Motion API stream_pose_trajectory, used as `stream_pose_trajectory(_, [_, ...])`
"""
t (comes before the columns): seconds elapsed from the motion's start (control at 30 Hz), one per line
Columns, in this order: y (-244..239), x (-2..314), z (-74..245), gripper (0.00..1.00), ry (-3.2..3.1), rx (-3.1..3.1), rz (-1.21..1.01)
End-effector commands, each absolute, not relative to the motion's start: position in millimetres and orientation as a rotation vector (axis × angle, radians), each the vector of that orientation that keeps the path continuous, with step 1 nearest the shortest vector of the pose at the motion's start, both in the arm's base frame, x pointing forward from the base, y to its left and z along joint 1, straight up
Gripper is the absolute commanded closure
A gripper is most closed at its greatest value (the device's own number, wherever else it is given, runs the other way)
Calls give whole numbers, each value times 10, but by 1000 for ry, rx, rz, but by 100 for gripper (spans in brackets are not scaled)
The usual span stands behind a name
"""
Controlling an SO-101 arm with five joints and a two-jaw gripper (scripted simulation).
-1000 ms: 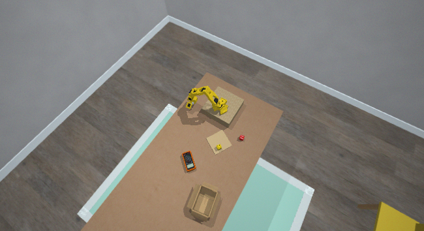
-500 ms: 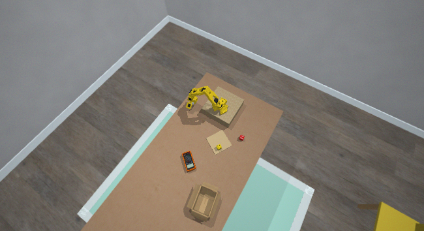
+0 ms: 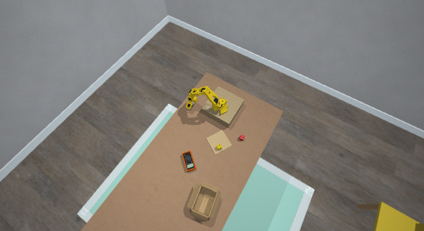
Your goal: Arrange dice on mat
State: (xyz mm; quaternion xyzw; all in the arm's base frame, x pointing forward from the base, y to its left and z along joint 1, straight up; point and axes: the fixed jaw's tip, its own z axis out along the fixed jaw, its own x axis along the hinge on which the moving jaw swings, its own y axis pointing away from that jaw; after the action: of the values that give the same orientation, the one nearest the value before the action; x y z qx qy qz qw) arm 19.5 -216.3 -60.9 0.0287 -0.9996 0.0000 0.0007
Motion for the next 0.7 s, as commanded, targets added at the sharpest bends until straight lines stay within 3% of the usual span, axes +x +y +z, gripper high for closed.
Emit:
stream_pose_trajectory(0.0, [-2156,174,-635,77,-3139,88,-30])
stream_pose_trajectory(0.67, [-2199,176,-636,84,-3139,88,-30])
